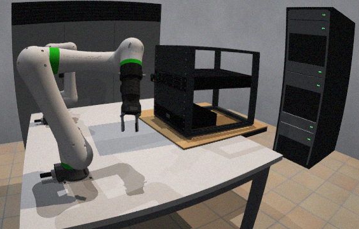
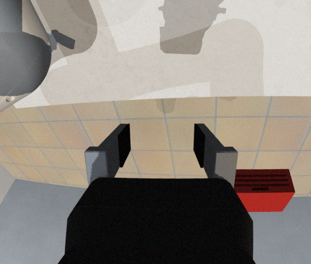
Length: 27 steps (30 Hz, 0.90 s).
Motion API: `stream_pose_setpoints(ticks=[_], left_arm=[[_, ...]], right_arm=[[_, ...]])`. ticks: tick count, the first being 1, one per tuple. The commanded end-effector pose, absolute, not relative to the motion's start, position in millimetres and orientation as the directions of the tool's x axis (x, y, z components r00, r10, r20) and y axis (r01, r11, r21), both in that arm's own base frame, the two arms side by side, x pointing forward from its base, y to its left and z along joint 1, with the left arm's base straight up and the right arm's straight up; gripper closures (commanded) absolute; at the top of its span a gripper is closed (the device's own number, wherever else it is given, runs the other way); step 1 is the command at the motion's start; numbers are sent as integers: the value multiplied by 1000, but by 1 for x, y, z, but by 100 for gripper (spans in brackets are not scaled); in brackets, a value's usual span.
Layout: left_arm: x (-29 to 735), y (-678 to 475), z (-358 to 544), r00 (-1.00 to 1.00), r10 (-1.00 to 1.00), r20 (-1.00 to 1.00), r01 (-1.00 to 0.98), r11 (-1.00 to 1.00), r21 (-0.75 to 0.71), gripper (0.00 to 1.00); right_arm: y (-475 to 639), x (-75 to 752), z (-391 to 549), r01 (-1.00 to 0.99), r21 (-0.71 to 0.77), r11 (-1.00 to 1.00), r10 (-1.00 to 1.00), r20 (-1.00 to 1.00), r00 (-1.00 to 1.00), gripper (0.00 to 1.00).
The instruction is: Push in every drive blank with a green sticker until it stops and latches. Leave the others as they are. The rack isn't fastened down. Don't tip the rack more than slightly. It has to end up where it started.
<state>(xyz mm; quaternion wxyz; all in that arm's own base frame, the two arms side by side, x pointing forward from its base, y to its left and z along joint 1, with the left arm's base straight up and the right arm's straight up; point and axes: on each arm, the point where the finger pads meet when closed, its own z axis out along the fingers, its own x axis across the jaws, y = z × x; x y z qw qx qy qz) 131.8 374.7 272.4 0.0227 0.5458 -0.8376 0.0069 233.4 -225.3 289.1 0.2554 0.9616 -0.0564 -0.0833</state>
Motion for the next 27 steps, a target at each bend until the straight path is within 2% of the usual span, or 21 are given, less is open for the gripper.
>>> stream_pose_setpoints(ticks=[1,13,23,27], left_arm=[[121,386,276,-511,-859,40,-860,511,0,0],[90,412,282,-734,-679,27,-679,734,-10,0],[57,435,286,-883,-468,14,-469,883,-11,0],[49,440,286,-908,-418,12,-418,908,-11,0]], right_arm=[[-210,254,291,60,440,-896,-23,-180,983,0],[-168,305,294,383,284,-879,320,-242,916,0],[-123,356,295,669,139,-731,634,-227,740,0],[-114,366,295,716,115,-689,686,-217,695,0]])
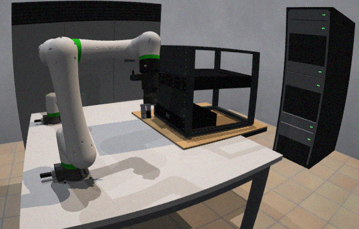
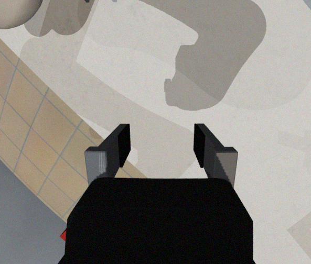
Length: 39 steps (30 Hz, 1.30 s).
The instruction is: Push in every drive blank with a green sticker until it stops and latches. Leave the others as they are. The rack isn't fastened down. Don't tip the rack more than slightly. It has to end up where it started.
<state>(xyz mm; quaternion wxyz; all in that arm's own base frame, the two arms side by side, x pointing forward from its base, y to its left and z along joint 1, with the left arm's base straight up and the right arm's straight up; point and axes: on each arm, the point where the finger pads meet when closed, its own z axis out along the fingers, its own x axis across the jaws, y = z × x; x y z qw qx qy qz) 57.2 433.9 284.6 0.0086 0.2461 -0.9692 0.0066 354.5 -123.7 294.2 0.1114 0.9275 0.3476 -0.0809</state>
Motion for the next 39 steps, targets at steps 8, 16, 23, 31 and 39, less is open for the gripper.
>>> stream_pose_setpoints(ticks=[8,16,23,31,39], left_arm=[[23,456,288,-971,-239,5,-239,971,-7,0],[7,465,289,-990,-139,2,-139,990,-4,0],[-4,471,289,-998,-65,1,-65,998,-2,0],[-9,474,290,-1000,-30,0,-30,1000,0,0],[-11,475,290,-1000,-22,0,-22,1000,0,0]], right_arm=[[-80,401,295,864,45,-502,850,-162,502,0],[-57,424,294,933,15,-360,926,-116,360,0],[-34,445,293,976,0,-216,974,-69,216,0],[-17,460,292,994,-2,-108,994,-34,108,0],[-7,470,291,999,-1,-40,999,-13,40,0]])
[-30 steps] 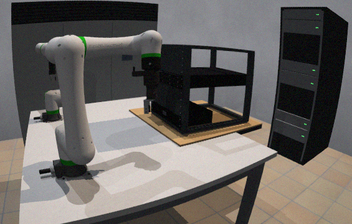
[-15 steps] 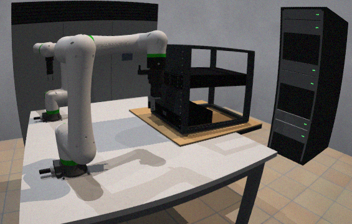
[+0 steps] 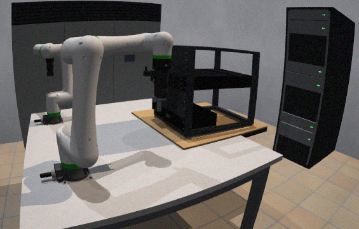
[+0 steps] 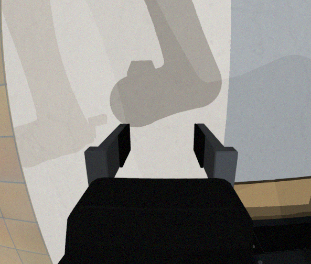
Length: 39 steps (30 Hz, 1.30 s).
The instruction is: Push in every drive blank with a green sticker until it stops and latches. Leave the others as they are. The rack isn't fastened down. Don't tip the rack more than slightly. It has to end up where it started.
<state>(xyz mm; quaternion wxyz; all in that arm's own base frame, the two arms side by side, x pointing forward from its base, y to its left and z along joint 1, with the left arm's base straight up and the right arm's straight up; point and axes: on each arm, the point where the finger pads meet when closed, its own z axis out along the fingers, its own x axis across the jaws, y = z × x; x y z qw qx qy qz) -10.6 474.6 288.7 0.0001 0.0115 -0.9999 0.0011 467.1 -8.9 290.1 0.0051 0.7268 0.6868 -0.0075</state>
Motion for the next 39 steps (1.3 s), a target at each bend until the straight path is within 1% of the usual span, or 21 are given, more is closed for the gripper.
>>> stream_pose_setpoints(ticks=[1,27,39], left_arm=[[-11,475,290,-1000,-22,0,-22,1000,0,0],[-11,475,290,-1000,-22,0,-22,1000,0,0],[-11,475,290,-1000,-22,0,-22,1000,0,0]], right_arm=[[-5,471,291,999,0,-33,999,-11,33,0],[1,475,290,1000,3,2,1000,-3,-2,0],[16,477,292,999,35,36,998,-43,-35,0]])
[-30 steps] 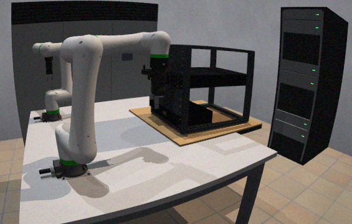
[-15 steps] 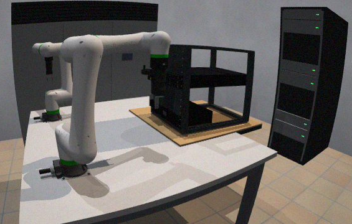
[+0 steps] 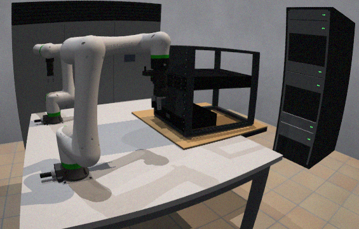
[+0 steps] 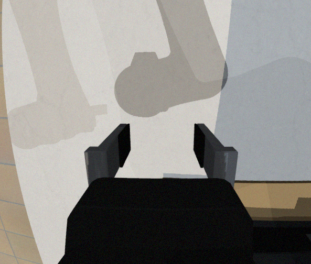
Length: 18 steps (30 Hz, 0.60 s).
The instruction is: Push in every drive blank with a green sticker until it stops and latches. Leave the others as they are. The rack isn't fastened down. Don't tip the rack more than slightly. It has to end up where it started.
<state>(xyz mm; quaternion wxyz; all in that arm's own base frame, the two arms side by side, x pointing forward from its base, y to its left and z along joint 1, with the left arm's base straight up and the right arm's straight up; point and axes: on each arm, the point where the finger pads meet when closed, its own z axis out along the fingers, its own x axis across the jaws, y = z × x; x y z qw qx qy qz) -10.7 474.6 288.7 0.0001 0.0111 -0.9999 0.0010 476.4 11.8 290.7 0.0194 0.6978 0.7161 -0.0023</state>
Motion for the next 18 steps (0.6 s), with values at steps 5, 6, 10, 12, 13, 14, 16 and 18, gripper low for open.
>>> stream_pose_setpoints(ticks=[5,6,10,12,13,14,16,18], left_arm=[[-11,475,290,-1000,-22,0,-22,1000,0,0],[-11,475,290,-1000,-22,0,-22,1000,0,0],[-11,475,290,-1000,-22,0,-22,1000,0,0],[-11,475,290,-1000,-22,0,-22,1000,0,0],[-11,475,290,-1000,-22,0,-22,1000,0,0],[-11,475,290,-1000,-22,0,-22,1000,0,0],[-11,475,290,-1000,-22,0,-22,1000,0,0],[-11,475,290,-1000,-22,0,-22,1000,0,0]], right_arm=[[24,478,293,997,52,55,997,-63,-52,0],[27,478,294,996,59,62,996,-70,-58,0],[42,480,296,991,88,96,991,-105,-87,0],[50,481,296,988,103,116,986,-128,-102,0],[54,482,297,986,111,127,984,-140,-111,0],[59,482,298,983,120,138,981,-152,-119,0],[69,483,299,977,139,163,975,-177,-138,0],[80,484,300,969,157,190,966,-205,-156,0]])
